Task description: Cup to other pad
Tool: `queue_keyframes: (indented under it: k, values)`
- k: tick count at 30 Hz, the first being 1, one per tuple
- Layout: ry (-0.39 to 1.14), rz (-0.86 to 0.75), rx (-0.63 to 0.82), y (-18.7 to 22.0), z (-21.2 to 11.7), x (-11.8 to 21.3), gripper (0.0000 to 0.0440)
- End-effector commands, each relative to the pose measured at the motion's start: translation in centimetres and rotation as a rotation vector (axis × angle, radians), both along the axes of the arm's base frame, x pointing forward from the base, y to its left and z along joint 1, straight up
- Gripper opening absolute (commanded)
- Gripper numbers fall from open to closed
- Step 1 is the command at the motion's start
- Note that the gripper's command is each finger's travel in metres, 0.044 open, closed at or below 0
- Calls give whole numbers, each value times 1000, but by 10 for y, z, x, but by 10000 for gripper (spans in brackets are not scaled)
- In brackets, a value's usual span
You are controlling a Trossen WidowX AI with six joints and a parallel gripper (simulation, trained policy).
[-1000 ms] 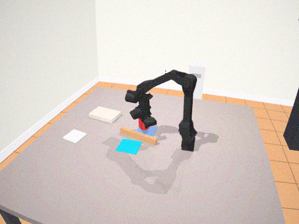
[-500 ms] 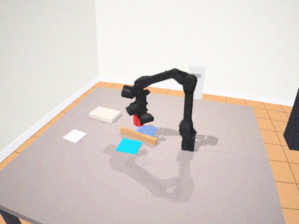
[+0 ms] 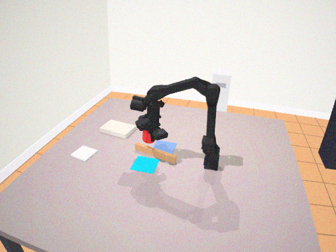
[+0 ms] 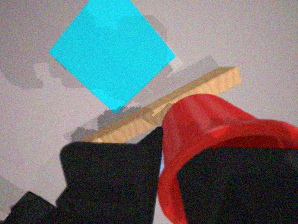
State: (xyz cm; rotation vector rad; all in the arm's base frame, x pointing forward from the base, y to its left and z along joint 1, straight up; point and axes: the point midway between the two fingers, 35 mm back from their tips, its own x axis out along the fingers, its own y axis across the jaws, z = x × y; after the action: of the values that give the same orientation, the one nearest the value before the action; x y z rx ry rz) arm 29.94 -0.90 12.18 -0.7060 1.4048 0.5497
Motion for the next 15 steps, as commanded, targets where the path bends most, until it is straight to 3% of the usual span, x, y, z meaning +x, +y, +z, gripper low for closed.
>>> queue_keyframes:
  k: [1,15]
  values:
    - [-19,15,9,11,2,6,0]
    - [-53,85,23,59,-5,15,0]
